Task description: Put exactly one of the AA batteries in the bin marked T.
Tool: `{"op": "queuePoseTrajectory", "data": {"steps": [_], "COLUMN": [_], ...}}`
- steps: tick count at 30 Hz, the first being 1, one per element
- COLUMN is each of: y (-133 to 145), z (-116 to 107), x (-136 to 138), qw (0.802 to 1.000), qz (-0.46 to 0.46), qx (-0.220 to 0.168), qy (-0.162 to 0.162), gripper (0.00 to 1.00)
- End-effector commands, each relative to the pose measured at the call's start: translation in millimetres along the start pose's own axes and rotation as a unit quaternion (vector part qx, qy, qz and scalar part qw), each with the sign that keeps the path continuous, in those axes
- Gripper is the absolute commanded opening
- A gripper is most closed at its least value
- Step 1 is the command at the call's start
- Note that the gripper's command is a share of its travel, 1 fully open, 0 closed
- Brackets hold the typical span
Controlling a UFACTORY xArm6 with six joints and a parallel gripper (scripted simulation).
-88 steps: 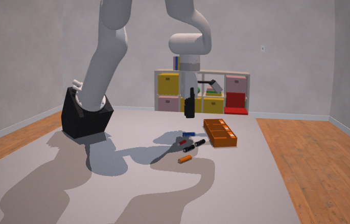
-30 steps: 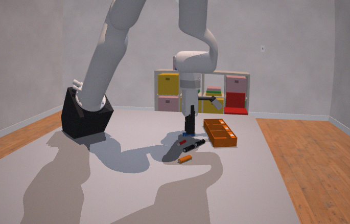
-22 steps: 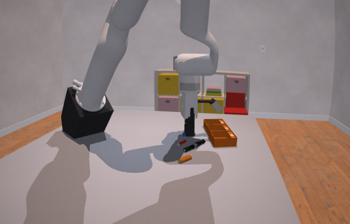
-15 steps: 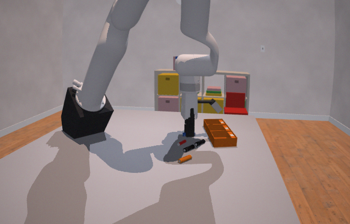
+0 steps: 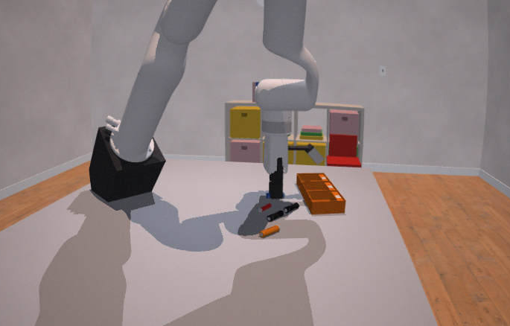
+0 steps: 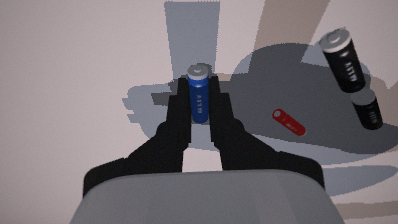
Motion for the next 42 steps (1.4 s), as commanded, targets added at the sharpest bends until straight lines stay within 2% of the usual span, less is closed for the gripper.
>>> {"op": "queuePoseTrajectory", "data": {"steps": [1,20,40,42], "y": [-0.6,-0.7,-0.7,-0.7], "z": [-0.4,-0.5,-60.4,-60.5], "x": [-0.2,-0.2,-0.2,-0.2], "qw": [1.000,1.000,1.000,1.000], "qz": [0.000,0.000,0.000,0.000], "qx": [0.001,0.001,0.001,0.001], "qy": [0.000,0.000,-0.001,-0.001], "gripper": [0.00,0.00,0.00,0.00]}}
Point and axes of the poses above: the point where the finger pads meet when closed, its own z axis out along the fingers, its own x axis across the jaws, y = z × x, the point moved 8 cm from there along -z, back along the fingers, and after that the axes turned 5 degrees about z, right-handed, at the moved point
